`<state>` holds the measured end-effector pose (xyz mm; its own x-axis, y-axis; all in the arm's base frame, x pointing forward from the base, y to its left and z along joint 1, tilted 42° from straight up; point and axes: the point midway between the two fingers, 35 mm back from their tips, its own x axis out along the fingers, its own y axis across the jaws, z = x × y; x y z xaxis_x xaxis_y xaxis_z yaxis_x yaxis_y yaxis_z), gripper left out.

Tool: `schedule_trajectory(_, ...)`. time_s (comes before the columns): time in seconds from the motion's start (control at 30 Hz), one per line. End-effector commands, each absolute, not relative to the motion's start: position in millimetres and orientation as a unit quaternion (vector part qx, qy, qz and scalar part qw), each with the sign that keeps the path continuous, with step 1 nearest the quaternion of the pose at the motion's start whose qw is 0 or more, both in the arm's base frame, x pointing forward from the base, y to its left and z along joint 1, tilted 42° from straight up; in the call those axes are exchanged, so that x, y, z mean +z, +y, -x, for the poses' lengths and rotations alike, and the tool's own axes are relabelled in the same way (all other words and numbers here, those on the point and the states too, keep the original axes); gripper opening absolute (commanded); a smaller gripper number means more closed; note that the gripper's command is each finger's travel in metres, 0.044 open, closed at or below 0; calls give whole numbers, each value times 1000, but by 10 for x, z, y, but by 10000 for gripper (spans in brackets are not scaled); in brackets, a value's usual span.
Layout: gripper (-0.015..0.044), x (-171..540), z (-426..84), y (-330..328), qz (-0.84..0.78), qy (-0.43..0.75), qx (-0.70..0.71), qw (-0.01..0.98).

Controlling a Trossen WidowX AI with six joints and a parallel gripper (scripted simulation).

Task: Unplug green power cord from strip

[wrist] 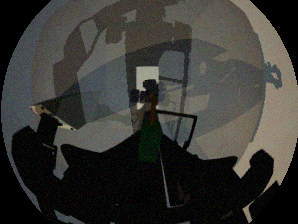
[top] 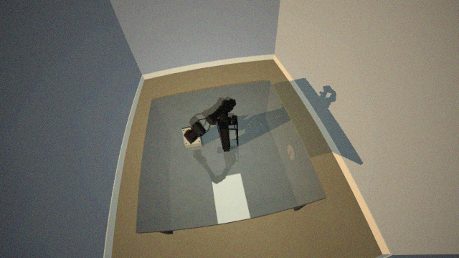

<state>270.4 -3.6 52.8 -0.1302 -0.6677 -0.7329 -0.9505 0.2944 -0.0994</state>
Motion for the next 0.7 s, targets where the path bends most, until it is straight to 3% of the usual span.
schedule_trajectory(0.0, 0, 437, -2768, 103, 557, 718, 209, 362)
schedule_trajectory(0.67, 0, 261, -2862, 358, 558, 717, 209, 362)
